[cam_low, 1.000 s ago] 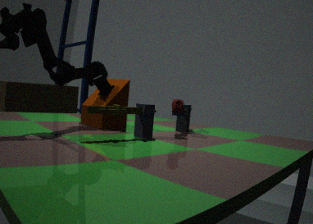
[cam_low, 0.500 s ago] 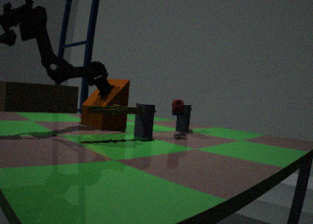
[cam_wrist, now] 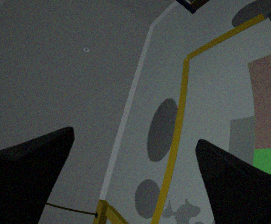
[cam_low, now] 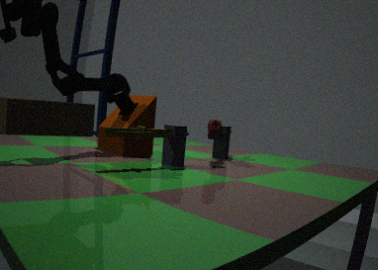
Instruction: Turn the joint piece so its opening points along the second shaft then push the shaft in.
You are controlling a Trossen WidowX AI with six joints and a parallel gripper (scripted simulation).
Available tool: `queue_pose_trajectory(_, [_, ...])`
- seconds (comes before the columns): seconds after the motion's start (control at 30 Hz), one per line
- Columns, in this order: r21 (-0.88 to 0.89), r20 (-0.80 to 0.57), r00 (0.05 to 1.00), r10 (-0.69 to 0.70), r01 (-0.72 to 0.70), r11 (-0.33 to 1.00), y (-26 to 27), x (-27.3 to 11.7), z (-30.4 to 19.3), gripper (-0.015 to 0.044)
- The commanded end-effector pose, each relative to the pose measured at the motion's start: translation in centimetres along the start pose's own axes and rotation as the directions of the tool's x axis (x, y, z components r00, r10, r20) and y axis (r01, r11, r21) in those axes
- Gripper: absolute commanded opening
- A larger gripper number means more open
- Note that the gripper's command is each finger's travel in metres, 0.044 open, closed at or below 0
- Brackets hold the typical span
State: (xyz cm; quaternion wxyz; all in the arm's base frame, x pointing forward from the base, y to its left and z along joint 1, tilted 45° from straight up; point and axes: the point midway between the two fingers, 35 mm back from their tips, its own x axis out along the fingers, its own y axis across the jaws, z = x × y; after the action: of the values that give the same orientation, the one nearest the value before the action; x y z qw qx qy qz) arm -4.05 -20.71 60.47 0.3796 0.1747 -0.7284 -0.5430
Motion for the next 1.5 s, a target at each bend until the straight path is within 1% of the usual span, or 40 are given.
queue_pose_trajectory(0.0, [0.1,0.008,0.999,0.053,-0.054,0.994,1.2,-0.1,1.2,0.044])
queue_pose_trajectory(0.2, [0.165,0.057,0.99,0.128,-0.136,0.977,3.3,-0.5,4.7,0.044])
queue_pose_trajectory(0.43, [0.318,0.121,0.968,0.22,-0.248,0.915,6.0,-1.4,8.4,0.044])
queue_pose_trajectory(0.7, [0.476,0.219,0.915,0.339,-0.403,0.782,9.5,-3.3,13.2,0.044])
queue_pose_trajectory(0.93, [0.571,0.308,0.839,0.448,-0.539,0.619,12.5,-5.9,17.3,0.044])
queue_pose_trajectory(1.1, [0.608,0.369,0.77,0.521,-0.624,0.491,14.3,-8.4,20.0,0.044])
queue_pose_trajectory(1.33, [0.618,0.419,0.702,0.576,-0.685,0.386,15.5,-10.8,22.0,0.044])
queue_pose_trajectory(1.47, [0.594,0.434,0.677,0.594,-0.711,0.377,15.8,-11.7,22.4,0.044])
